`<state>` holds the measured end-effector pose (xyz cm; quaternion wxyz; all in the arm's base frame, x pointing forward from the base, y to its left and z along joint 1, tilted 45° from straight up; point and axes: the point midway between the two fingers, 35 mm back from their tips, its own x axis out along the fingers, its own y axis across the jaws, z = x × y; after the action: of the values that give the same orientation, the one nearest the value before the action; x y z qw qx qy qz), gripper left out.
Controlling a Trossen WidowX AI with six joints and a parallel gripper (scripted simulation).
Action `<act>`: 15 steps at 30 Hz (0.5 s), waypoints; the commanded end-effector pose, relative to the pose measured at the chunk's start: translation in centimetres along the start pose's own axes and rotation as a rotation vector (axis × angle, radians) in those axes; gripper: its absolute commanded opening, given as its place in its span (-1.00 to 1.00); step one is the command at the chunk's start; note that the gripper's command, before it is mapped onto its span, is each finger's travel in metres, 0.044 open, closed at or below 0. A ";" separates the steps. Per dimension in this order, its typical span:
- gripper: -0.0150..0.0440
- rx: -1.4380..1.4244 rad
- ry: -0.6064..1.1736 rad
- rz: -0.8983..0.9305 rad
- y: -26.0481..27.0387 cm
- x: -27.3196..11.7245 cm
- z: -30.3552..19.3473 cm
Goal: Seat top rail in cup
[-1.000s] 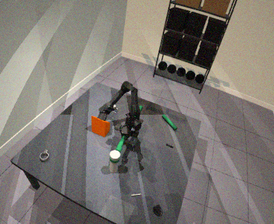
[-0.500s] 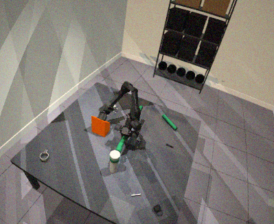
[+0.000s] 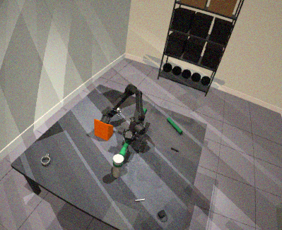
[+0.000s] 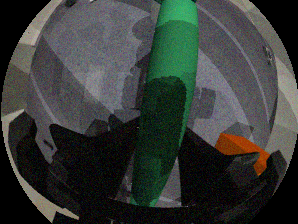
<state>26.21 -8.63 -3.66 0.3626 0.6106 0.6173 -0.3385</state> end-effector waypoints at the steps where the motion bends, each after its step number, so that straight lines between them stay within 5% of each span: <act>1: -0.49 0.003 -0.037 0.031 0.8 -0.9 1.3; 15: -0.49 0.000 0.003 -0.002 0.1 0.0 0.0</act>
<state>26.34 -8.62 -3.66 0.3625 0.6100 0.6185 -0.3374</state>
